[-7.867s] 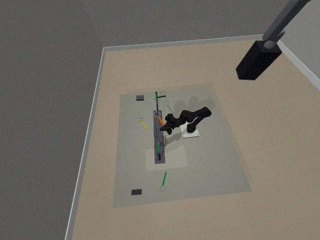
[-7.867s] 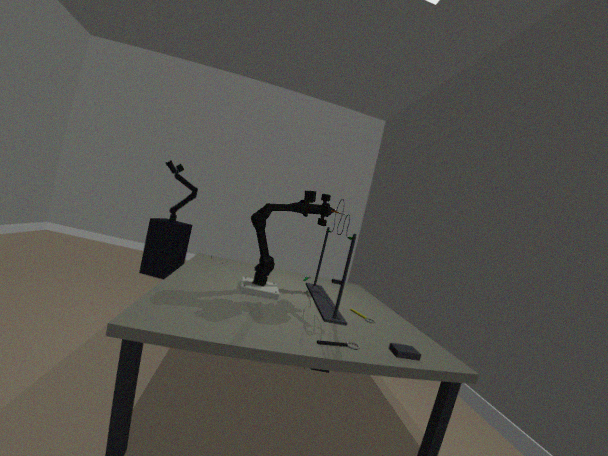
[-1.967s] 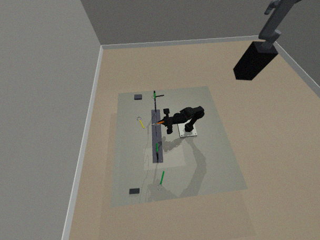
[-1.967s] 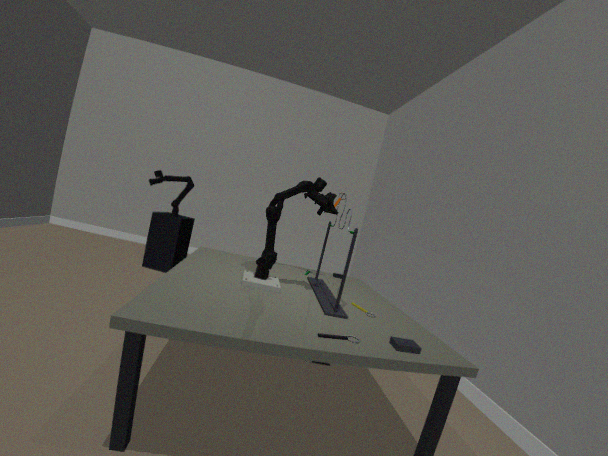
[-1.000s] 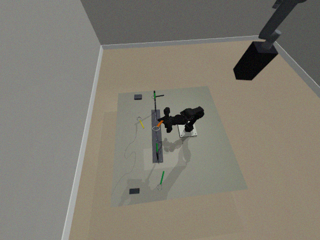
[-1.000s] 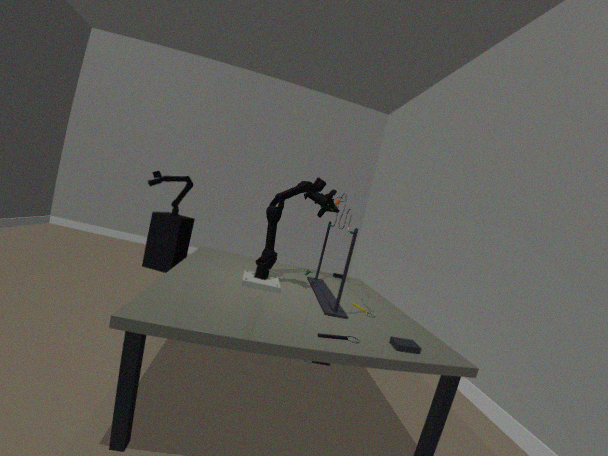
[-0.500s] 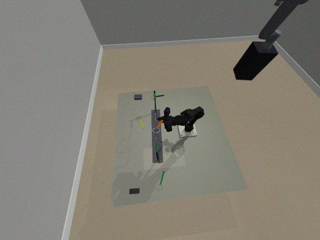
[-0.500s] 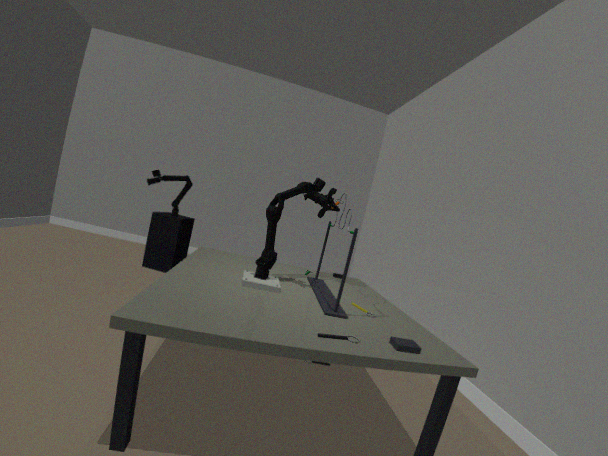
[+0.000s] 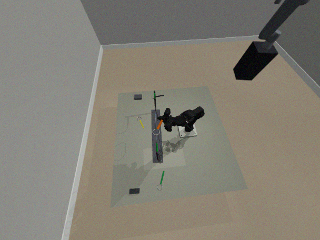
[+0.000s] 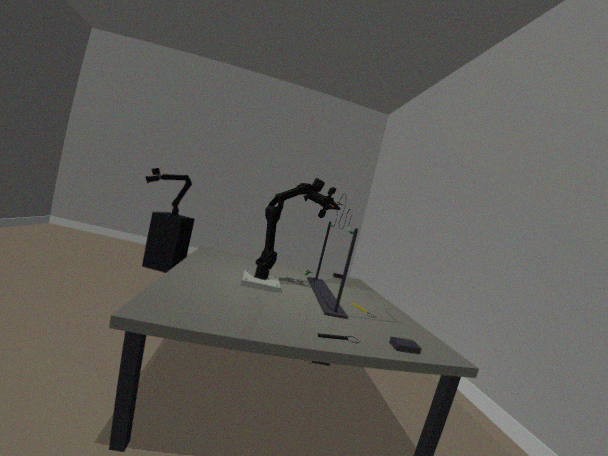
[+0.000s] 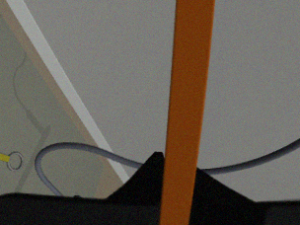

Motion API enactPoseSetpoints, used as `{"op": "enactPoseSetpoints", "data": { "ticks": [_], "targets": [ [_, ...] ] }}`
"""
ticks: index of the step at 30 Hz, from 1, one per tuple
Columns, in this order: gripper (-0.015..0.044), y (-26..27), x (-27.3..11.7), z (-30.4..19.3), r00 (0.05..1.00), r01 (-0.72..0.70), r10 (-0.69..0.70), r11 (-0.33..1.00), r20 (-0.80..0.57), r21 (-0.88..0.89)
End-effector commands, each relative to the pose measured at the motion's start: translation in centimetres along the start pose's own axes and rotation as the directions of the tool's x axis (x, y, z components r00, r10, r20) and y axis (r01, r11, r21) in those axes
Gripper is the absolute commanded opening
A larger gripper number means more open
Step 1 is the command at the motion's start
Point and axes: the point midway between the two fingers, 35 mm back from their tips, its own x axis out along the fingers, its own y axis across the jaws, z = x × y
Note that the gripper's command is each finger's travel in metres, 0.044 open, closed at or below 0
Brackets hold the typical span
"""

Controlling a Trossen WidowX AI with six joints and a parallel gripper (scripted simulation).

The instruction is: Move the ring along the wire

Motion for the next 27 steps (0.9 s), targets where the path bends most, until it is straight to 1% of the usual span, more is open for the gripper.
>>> {"op": "enactPoseSetpoints", "data": {
  "ticks": [1,27],
  "targets": [
    [-0.015,-0.2,-0.1,-0.1,1.0,0.022,-0.022,0.999,-0.008,-0.043],
    [-0.015,-1.4,-0.3,0.1,0.988,0.141,-0.155,0.935,-0.019,-0.325]
  ]
}}
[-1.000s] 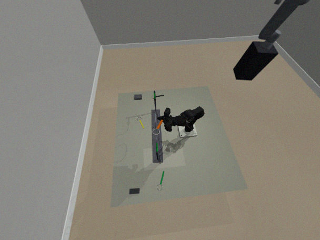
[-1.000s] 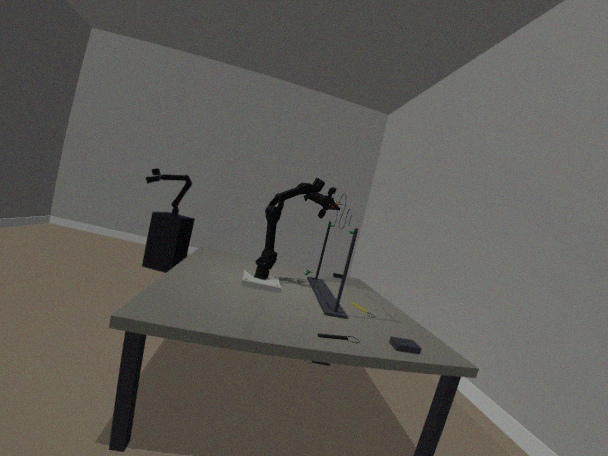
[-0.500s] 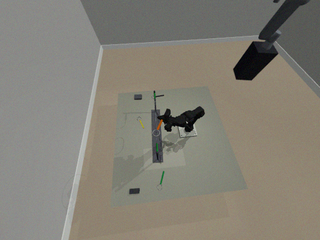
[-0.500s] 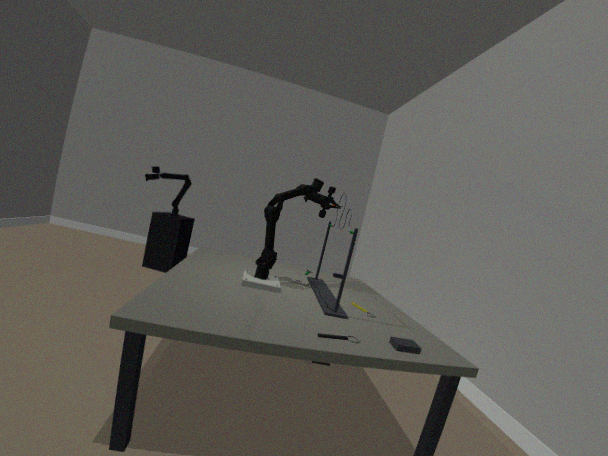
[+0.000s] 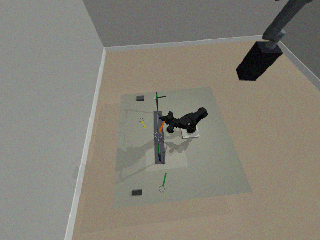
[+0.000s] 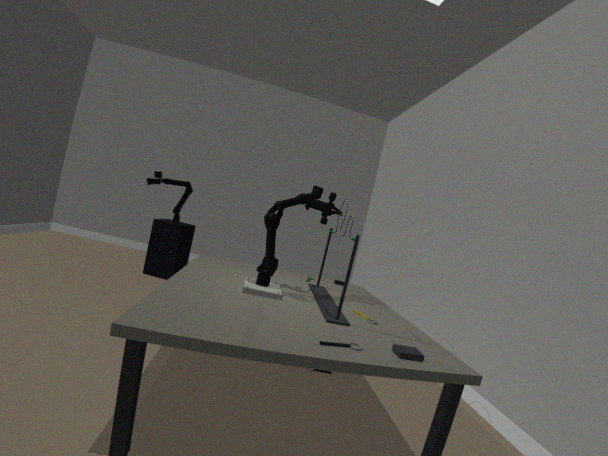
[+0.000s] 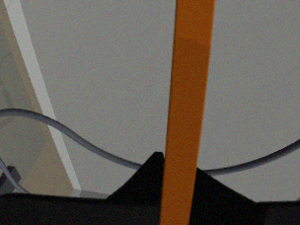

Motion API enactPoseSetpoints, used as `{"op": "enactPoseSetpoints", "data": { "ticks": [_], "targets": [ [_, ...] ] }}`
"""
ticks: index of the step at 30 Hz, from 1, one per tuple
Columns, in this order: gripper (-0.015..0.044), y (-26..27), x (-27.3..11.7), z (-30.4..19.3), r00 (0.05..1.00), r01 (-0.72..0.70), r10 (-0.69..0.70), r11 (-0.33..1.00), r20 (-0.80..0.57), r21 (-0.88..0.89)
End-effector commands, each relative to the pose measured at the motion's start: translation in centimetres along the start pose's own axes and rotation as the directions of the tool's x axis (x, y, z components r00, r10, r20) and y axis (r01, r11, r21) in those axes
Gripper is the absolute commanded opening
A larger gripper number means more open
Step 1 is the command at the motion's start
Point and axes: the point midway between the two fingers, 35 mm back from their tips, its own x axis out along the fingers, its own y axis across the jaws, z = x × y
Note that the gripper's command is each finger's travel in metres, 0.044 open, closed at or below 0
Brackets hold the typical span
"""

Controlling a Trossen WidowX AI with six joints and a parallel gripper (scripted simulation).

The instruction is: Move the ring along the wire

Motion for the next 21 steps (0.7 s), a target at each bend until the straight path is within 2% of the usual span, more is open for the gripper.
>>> {"op": "enactPoseSetpoints", "data": {
  "ticks": [1,21],
  "targets": [
    [-0.015,-0.22,-0.06,-0.14,1.0,0.02,-0.02,0.999,-0.01,-0.041],
    [-0.015,-1.14,-0.23,0.0,0.992,0.114,-0.125,0.957,-0.022,-0.266]
  ]
}}
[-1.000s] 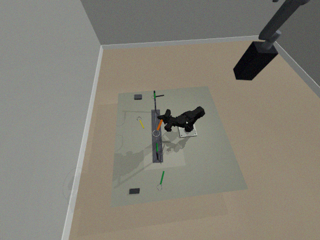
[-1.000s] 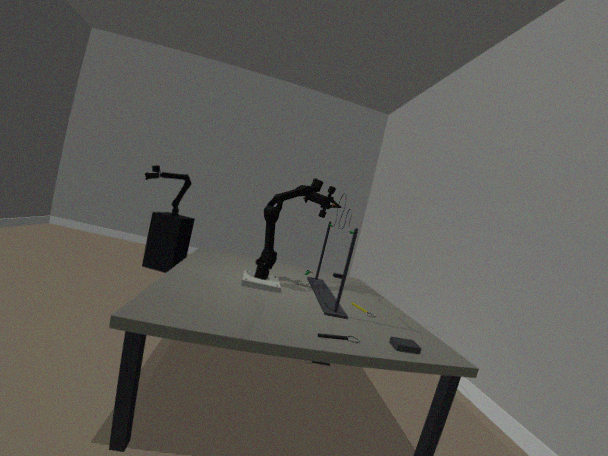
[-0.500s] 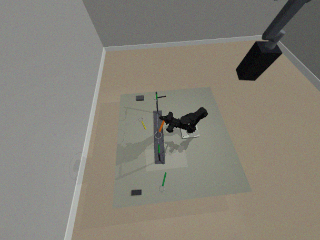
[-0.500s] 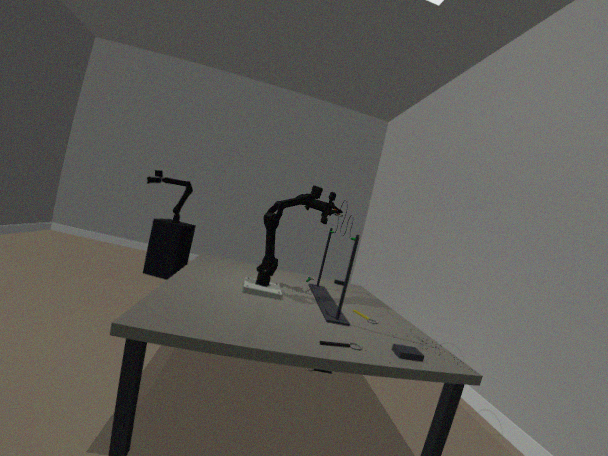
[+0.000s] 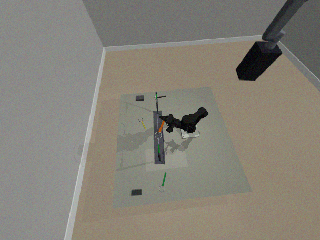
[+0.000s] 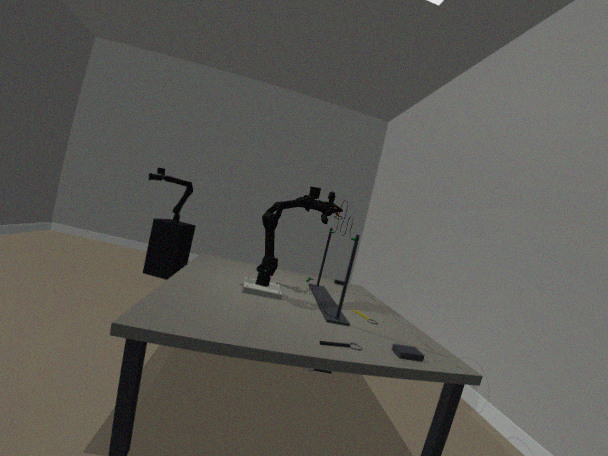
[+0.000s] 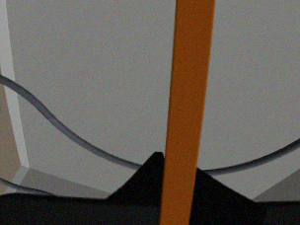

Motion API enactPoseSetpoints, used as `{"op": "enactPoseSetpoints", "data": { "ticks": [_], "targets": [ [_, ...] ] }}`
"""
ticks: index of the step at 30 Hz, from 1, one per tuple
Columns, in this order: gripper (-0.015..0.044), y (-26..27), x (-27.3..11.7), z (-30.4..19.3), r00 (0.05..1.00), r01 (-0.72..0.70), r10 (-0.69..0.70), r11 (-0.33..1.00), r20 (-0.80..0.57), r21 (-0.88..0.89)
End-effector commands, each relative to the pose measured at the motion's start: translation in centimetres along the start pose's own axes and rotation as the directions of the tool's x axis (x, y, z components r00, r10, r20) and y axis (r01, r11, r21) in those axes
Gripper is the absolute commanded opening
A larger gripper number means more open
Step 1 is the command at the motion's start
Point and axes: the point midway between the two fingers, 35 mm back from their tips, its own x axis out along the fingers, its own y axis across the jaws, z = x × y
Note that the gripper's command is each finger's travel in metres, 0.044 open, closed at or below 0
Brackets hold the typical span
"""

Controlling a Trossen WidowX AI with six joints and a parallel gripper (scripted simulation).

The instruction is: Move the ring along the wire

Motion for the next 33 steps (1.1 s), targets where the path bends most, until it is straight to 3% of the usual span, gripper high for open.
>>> {"op": "enactPoseSetpoints", "data": {
  "ticks": [1,21,33],
  "targets": [
    [-0.015,-0.17,-0.06,-0.16,1.0,0.017,-0.018,0.999,-0.01,-0.041],
    [-0.015,-0.7,-0.14,-0.13,0.994,0.101,-0.109,0.966,-0.023,-0.237],
    [-0.015,0.25,0.14,-0.5,0.993,0.106,-0.115,0.963,-0.023,-0.249]
  ]
}}
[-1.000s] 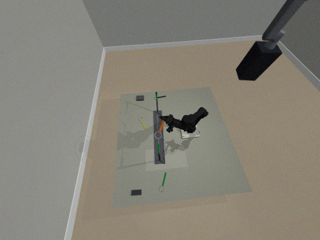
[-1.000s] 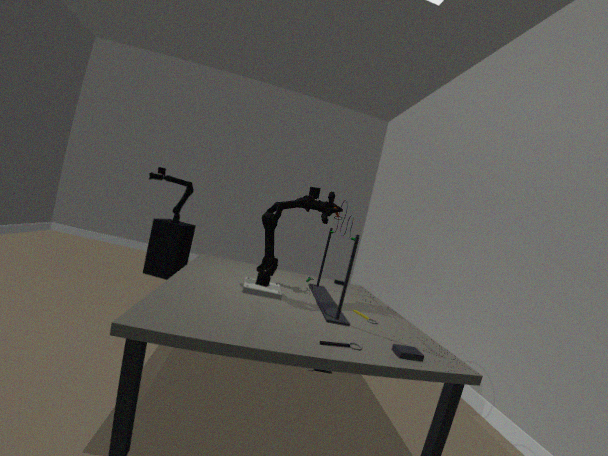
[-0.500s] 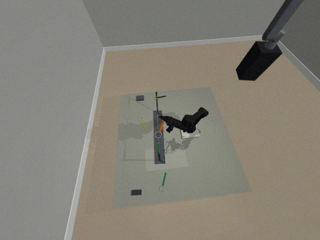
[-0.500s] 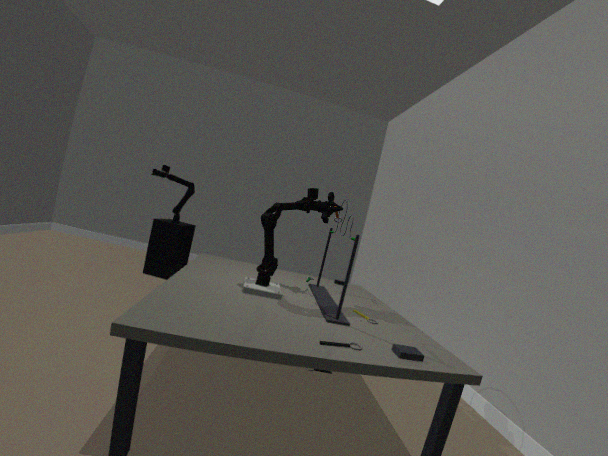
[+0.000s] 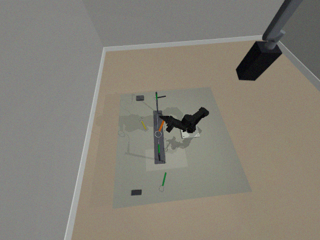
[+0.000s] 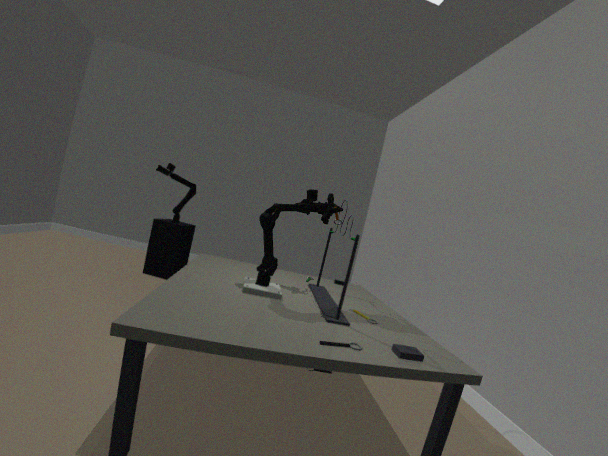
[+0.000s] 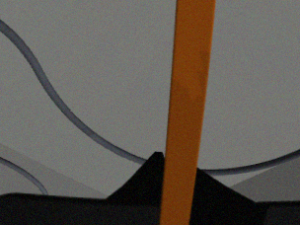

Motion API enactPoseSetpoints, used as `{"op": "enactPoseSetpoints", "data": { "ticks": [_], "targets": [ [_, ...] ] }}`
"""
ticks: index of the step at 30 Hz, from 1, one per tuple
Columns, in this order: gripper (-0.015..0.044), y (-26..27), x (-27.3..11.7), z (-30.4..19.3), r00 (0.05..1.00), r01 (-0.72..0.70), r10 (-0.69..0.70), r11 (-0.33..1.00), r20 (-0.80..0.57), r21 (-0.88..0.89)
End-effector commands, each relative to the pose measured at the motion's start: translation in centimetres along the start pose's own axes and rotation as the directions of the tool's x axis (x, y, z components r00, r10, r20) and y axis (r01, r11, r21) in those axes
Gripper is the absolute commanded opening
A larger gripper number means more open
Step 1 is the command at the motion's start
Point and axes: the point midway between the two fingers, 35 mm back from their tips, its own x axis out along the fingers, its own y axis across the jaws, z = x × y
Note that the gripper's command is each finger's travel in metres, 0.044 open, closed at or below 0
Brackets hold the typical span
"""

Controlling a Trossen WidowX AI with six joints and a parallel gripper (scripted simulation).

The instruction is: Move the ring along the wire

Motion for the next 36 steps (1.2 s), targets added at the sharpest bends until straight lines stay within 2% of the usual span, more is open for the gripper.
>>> {"op": "enactPoseSetpoints", "data": {
  "ticks": [1,17,36],
  "targets": [
    [-0.015,0.5,0.1,-0.1,1.0,-0.001,0.001,1.0,0.003,0.017],
    [-0.015,4.4,-0.6,0.2,0.994,-0.091,0.103,0.972,-0.043,0.216],
    [-0.015,10.8,-1.1,3.0,0.956,-0.276,0.28,0.774,0.084,0.569]
  ]
}}
